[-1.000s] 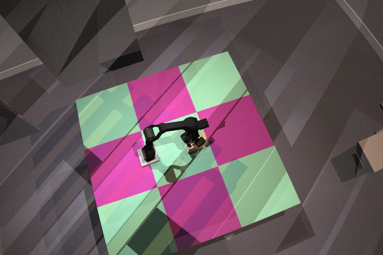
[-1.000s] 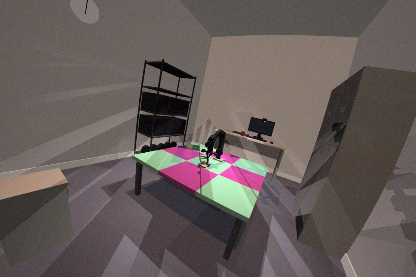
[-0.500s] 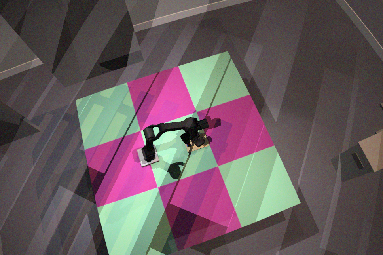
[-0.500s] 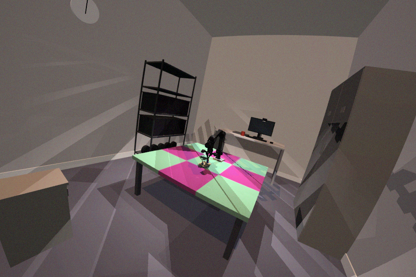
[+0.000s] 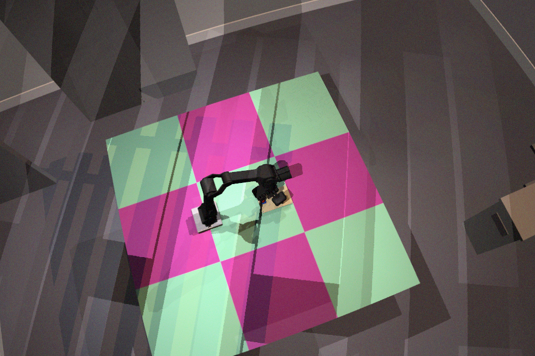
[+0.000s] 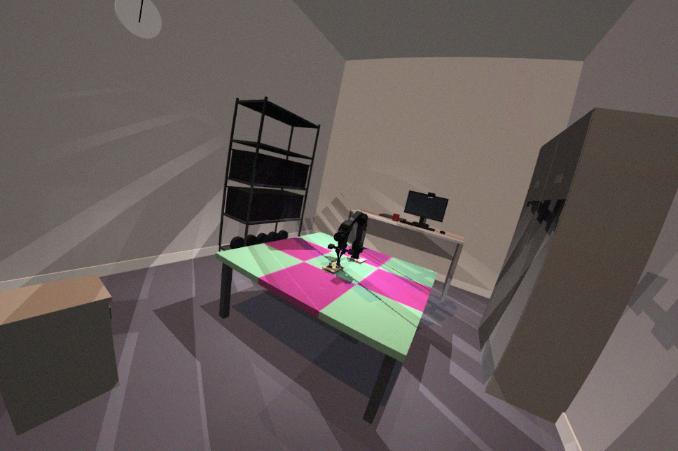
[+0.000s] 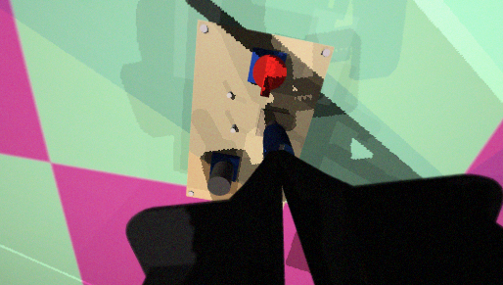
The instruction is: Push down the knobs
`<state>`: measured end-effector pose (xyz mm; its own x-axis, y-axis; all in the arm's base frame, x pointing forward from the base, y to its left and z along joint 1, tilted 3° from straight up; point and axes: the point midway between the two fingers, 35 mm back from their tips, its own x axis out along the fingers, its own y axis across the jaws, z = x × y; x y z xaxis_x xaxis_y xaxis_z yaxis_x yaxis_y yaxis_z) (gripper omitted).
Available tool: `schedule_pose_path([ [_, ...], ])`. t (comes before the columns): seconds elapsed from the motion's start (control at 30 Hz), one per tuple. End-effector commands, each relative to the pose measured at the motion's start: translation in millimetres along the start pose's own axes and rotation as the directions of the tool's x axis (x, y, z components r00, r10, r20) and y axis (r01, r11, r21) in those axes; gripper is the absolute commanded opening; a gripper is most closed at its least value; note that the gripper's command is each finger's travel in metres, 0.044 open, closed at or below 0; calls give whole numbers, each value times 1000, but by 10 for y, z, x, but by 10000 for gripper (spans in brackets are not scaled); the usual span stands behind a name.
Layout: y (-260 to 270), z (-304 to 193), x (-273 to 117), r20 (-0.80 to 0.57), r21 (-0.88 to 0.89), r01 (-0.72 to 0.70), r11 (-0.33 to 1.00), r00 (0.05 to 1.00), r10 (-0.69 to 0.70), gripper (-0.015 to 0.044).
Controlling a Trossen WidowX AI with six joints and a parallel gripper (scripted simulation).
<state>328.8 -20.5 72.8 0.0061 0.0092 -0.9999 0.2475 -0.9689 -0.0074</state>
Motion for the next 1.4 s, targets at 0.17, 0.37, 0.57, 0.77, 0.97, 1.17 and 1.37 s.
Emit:
schedule_pose_path([
  [0.17,-5,-13,199,21,3,11,1000,1000,-12,0],
  [0.37,-5,-13,199,21,3,11,1000,1000,-12,0],
  [0.57,-5,-12,212,21,3,11,1000,1000,-12,0],
  [0.77,-5,-12,221,21,3,11,1000,1000,-12,0],
  [0.97,-5,-12,221,21,3,11,1000,1000,-12,0],
  [1.17,-5,-12,229,21,3,11,1000,1000,-12,0],
  [1.37,-5,-12,229,21,3,11,1000,1000,-12,0],
])
